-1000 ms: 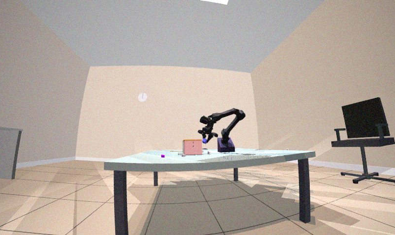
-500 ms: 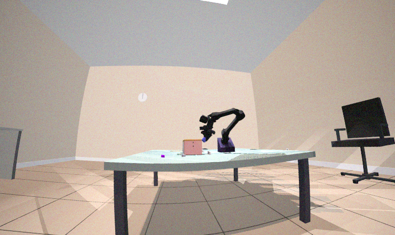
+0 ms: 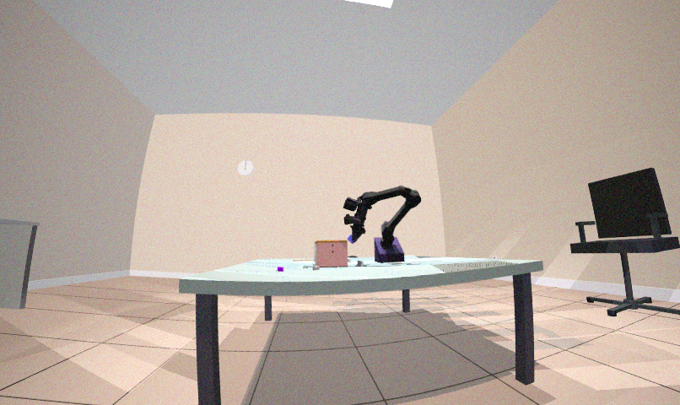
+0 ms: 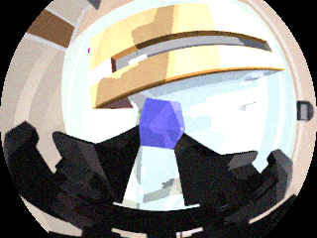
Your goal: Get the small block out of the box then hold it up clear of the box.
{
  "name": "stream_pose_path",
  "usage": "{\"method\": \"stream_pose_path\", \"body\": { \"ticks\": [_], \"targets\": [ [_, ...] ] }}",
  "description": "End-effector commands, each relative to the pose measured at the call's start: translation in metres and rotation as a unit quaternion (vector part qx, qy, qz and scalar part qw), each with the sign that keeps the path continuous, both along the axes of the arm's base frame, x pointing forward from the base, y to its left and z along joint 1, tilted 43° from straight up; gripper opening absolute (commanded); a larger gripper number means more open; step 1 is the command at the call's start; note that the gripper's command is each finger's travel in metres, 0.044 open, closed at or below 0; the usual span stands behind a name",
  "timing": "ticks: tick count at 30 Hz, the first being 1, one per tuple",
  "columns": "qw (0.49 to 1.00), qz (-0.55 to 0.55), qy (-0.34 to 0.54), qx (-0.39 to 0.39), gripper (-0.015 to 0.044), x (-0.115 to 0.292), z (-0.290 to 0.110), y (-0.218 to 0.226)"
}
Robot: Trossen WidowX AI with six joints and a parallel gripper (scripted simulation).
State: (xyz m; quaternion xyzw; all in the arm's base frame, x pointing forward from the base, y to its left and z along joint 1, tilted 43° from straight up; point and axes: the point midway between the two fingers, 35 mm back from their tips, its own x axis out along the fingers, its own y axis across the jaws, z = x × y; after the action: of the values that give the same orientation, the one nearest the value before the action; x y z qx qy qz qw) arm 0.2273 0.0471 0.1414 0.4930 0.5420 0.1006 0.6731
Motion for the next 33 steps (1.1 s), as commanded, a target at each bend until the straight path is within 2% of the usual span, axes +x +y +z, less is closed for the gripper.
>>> {"method": "stream_pose_path", "body": {
  "ticks": [1,9,17,25,33],
  "targets": [
    [0.996,-0.053,0.057,0.041,0.0,0.0,0.001,-0.003],
    [0.966,-0.157,0.166,0.118,0.0,-0.002,0.004,-0.009],
    [0.908,-0.253,0.271,0.194,0.0,-0.003,0.008,-0.015],
    [0.823,-0.339,0.37,0.266,0.0,-0.004,0.012,-0.021],
    [0.714,-0.411,0.46,0.331,0.0,-0.005,0.017,-0.027]
  ]
}}
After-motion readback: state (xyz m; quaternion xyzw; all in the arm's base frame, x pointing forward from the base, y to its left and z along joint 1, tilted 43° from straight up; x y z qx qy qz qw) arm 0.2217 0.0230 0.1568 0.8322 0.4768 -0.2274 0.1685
